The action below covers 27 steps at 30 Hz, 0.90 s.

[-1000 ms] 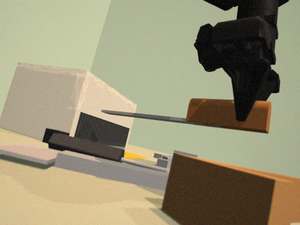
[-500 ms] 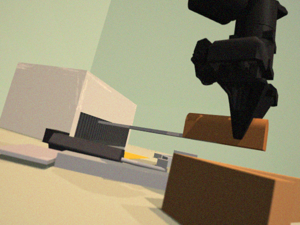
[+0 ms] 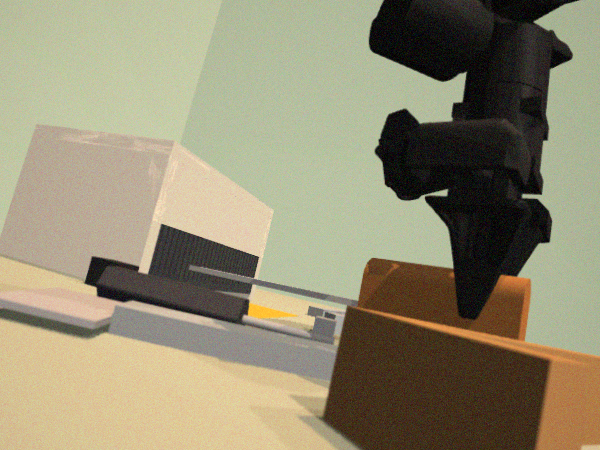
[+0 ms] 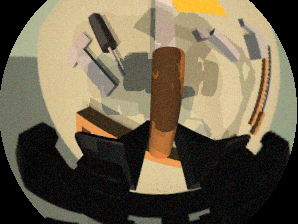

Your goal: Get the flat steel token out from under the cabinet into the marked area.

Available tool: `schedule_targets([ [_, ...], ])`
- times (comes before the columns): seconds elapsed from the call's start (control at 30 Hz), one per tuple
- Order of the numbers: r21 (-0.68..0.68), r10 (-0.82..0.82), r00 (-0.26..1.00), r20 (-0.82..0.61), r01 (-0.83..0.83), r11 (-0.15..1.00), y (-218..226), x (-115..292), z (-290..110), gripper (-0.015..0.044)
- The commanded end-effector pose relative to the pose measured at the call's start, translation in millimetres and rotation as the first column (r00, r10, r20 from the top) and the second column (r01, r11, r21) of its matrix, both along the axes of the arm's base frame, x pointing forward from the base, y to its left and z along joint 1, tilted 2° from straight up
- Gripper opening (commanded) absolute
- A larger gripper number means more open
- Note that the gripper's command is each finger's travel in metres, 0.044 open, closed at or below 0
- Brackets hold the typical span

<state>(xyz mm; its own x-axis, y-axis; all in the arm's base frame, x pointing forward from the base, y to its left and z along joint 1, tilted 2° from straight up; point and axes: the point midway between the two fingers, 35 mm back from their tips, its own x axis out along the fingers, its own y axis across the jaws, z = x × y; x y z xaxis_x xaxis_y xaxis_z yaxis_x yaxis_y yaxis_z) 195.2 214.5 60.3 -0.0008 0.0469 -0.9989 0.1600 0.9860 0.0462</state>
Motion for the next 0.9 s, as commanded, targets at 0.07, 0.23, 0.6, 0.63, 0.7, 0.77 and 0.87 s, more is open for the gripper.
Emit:
schedule_targets([
  [0.07,0.003,0.004,1.000,0.015,-0.004,1.000,0.7,2.1,-8.9,0.0000],
  [0.23,0.003,0.004,1.000,0.015,-0.004,1.000,1.2,2.2,-18.8,0.0000],
  [0.6,-0.004,0.004,1.000,0.001,-0.004,1.000,1.0,0.2,-32.1,0.0105],
  [0.63,-0.004,0.004,1.000,0.001,-0.004,1.000,1.0,0.2,-32.1,0.0131],
  [0.7,-0.003,0.003,1.000,0.000,-0.003,1.000,1.0,0.1,-32.2,0.0184],
  [0.77,-0.003,0.003,1.000,0.000,-0.003,1.000,1.1,0.1,-32.1,0.0200],
  [0.87,-0.001,0.003,1.000,0.004,-0.003,1.000,1.3,0.2,-31.9,0.0226],
])
